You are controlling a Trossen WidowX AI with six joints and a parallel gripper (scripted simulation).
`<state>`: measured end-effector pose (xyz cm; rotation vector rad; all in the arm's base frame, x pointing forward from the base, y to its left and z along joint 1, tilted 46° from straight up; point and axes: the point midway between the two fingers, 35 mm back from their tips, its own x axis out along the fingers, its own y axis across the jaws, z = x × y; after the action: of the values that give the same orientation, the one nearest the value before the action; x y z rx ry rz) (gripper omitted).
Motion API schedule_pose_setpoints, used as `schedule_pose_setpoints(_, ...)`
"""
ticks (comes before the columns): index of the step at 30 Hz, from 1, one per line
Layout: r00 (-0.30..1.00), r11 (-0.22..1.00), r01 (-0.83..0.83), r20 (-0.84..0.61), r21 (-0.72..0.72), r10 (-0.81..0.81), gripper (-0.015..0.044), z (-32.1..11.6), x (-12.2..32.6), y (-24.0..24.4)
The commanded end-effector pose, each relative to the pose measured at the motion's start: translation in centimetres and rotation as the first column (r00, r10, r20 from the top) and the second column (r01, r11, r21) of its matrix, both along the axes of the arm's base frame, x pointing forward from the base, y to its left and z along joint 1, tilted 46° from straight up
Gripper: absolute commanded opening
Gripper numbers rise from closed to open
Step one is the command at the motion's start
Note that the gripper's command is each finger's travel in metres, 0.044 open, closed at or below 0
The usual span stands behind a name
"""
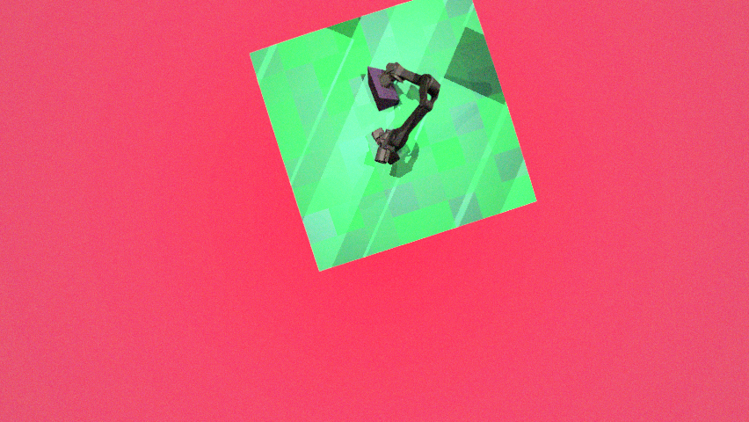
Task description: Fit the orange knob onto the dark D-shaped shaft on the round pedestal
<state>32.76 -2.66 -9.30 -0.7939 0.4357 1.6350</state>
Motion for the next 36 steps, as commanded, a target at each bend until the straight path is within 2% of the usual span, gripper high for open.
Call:
schedule_pose_setpoints(1,1.000,1.000,-0.002,0.003,0.000,0.002,0.0105,0.0,0.0,0.0)
schedule_pose_setpoints(14,1.000,1.000,-0.002,0.003,0.000,0.002,0.0440,0.0,0.0,0.0)
schedule_pose_setpoints(24,1.000,1.000,-0.002,0.003,-0.001,0.002,0.0440,0.2,0.1,-0.3)
schedule_pose_setpoints(30,1.000,1.000,0.000,0.000,-0.004,0.000,0.0440,6.5,0.6,-6.6)
schedule_pose_setpoints(36,1.000,1.000,0.000,0.000,-0.004,0.000,0.0440,6.7,0.6,-7.0)
